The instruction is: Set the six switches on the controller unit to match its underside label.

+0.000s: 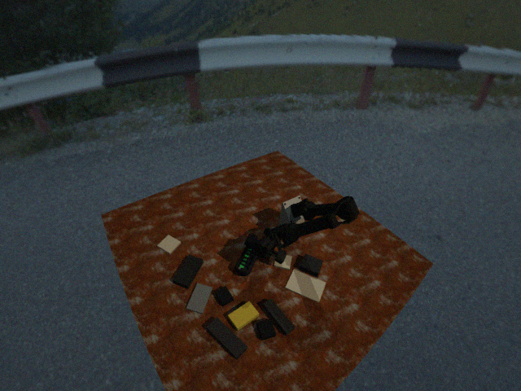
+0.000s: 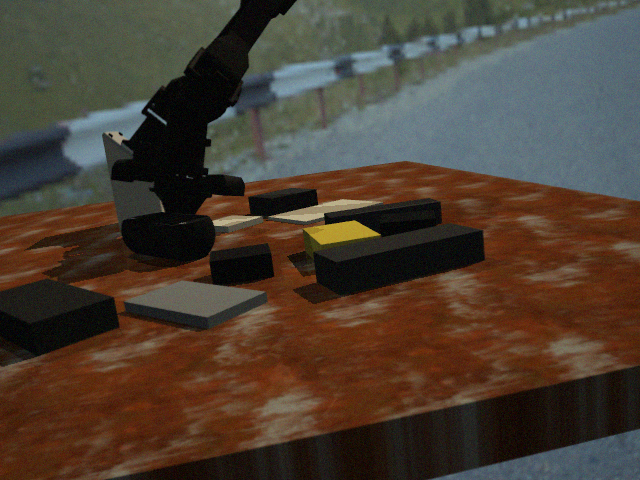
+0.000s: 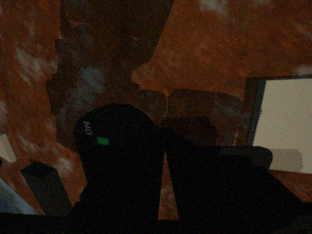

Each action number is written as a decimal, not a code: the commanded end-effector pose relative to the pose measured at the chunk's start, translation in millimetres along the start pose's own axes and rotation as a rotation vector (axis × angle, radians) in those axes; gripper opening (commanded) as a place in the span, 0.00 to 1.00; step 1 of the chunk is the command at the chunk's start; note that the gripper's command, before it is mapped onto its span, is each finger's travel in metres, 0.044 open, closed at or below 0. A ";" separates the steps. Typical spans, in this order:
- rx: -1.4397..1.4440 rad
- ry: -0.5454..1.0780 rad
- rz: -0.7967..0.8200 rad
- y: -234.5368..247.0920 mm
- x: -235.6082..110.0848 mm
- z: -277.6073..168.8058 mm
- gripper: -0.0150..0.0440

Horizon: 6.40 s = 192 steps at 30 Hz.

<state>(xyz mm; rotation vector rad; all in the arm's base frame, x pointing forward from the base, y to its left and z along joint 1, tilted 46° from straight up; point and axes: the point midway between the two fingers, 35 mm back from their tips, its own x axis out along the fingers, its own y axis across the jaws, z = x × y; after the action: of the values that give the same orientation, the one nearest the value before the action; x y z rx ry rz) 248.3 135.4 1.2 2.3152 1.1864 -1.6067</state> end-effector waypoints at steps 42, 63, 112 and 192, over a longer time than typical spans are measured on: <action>-0.003 -0.001 0.000 33.4 11.0 -1.4 0.25; -0.003 -0.001 0.001 49.1 15.6 -3.6 0.25; -0.199 -0.083 -0.291 66.8 -48.8 -97.7 0.25; -0.433 0.003 -0.576 106.1 30.1 -131.6 0.25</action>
<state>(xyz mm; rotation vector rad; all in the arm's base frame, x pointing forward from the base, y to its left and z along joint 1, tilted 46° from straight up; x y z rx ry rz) 420.9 138.8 -3.6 1.7929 2.0910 -1.2813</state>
